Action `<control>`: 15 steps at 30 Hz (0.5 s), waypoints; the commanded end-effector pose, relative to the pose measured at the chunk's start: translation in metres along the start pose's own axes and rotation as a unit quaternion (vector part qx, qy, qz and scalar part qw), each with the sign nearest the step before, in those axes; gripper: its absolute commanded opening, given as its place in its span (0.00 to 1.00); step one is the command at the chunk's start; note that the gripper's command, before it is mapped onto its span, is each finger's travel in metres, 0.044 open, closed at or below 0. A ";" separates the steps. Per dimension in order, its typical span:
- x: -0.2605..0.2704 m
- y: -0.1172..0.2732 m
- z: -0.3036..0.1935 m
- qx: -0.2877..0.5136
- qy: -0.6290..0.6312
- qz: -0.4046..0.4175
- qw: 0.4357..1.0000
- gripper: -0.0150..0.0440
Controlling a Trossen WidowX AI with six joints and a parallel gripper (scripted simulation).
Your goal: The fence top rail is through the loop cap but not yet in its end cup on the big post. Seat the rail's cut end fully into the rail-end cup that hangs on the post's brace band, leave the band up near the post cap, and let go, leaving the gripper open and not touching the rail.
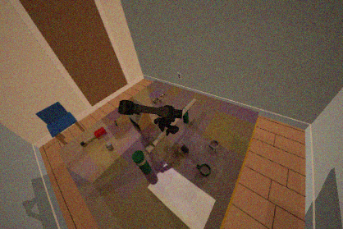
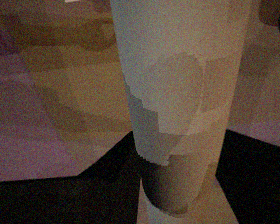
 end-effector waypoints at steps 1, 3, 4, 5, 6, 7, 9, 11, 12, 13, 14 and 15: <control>-0.002 0.006 -0.003 0.013 -0.002 -0.010 1.000 0.25; -0.001 0.005 -0.003 0.010 -0.002 -0.008 1.000 0.25; -0.001 0.004 -0.002 0.008 -0.001 -0.006 1.000 0.25; 0.000 0.003 -0.001 0.006 -0.001 -0.004 1.000 0.25; 0.000 0.002 -0.001 0.003 0.000 -0.002 1.000 0.25; 0.000 0.002 -0.001 0.003 0.000 -0.002 1.000 0.25; 0.000 0.002 -0.001 0.003 0.000 -0.002 1.000 0.25; 0.000 0.002 -0.001 0.003 0.000 -0.002 1.000 0.25; 0.000 0.002 -0.001 0.003 0.000 -0.002 1.000 0.25; 0.000 0.002 -0.001 0.003 0.000 -0.002 1.000 0.25; 0.000 0.002 -0.001 0.003 0.000 -0.002 1.000 0.25; 0.000 0.003 -0.001 0.003 0.000 -0.002 1.000 0.25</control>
Point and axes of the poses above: the point midway between the two fingers, 35 mm back from their tips, its own y axis back along the fingers, its own x axis across the jaws, z = x × y, the point moved 9 cm from there along y, back along the fingers, and after that the axes turned 7 degrees about -y, right-handed, at the moved point
